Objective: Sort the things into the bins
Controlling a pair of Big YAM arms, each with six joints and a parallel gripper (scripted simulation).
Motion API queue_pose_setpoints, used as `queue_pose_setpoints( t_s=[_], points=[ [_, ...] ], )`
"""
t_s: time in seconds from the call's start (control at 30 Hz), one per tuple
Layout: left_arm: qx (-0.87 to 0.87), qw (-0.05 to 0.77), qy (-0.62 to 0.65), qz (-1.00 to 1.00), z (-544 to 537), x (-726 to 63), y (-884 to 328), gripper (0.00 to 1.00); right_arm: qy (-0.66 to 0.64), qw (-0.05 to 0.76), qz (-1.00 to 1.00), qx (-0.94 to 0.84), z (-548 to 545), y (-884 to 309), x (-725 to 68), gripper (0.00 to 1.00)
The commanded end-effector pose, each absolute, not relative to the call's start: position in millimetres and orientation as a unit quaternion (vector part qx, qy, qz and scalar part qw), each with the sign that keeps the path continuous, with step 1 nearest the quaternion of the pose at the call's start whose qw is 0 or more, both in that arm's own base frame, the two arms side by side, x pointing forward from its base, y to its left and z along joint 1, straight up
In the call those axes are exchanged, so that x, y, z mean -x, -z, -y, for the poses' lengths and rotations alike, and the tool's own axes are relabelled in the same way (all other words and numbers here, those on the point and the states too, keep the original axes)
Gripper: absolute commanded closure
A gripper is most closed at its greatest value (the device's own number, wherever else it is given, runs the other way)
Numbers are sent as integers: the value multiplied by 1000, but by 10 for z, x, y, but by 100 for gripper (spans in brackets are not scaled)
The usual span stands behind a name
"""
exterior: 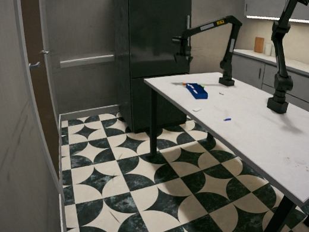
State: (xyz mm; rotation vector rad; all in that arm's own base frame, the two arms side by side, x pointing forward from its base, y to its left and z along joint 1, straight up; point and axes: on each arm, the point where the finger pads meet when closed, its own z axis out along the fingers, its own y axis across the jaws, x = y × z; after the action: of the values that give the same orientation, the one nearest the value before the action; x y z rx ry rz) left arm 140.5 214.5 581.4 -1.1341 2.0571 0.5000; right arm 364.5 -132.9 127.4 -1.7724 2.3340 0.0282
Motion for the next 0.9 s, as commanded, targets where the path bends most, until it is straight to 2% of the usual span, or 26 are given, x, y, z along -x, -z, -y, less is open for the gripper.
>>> queue_pose_setpoints(
  t_s=[0.0, 0.87],
  points=[
    [429, 377, -204, -795, -2039, -1344, -6026, 0, -5, 108, -791, 602, 1338, -1309, -3666, 0],
    [351, 396, -167, -832, -1738, -1704, -6029, 0, -5, 108, -791, 602, 1338, -1309, -3666, 0]
  ],
)
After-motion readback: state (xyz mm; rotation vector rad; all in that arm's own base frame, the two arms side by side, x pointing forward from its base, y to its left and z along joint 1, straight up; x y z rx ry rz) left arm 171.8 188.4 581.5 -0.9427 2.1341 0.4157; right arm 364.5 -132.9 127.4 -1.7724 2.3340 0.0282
